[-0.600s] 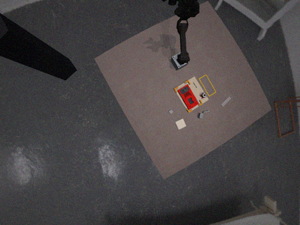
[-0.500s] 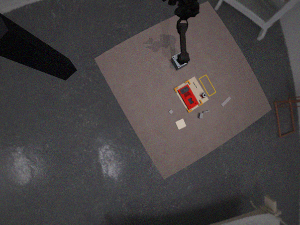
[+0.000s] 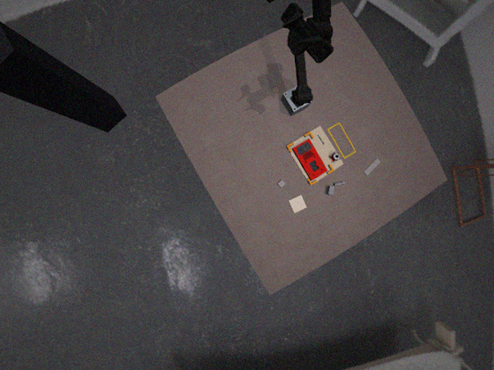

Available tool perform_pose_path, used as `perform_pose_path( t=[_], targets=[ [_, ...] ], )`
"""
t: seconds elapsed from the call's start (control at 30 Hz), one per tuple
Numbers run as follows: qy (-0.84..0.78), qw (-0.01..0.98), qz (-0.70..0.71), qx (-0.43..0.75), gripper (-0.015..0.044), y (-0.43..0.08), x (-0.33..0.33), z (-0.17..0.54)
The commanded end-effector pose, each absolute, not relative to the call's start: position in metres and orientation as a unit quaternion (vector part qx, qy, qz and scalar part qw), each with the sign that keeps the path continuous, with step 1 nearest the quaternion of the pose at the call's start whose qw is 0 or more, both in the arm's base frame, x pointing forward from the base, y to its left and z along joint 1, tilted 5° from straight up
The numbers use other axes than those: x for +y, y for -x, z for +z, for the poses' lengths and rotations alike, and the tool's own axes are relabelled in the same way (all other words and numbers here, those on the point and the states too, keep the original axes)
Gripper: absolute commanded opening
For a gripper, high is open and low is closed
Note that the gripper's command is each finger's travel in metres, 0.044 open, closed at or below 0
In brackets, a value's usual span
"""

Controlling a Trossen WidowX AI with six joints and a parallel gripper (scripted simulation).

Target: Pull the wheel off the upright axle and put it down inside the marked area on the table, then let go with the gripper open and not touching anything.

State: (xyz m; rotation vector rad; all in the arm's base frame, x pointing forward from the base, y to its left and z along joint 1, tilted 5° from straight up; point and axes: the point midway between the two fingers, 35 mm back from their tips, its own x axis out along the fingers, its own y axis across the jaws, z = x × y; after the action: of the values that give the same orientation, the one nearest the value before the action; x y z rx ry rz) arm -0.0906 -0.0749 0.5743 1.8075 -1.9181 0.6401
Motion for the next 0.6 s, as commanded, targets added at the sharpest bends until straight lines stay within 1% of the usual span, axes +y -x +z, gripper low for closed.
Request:
perform_pose_path(
  t=[0.0,0.27,0.57],
  targets=[
    [-0.679,0.313,0.102,-0.656,0.03,0.021,-0.105,0.576],
    [-0.696,0.474,-0.08,-0.534,0.03,-0.096,-0.137,0.549],
    [-0.649,0.641,-0.24,-0.331,0.03,-0.216,-0.146,0.483]
  ],
)
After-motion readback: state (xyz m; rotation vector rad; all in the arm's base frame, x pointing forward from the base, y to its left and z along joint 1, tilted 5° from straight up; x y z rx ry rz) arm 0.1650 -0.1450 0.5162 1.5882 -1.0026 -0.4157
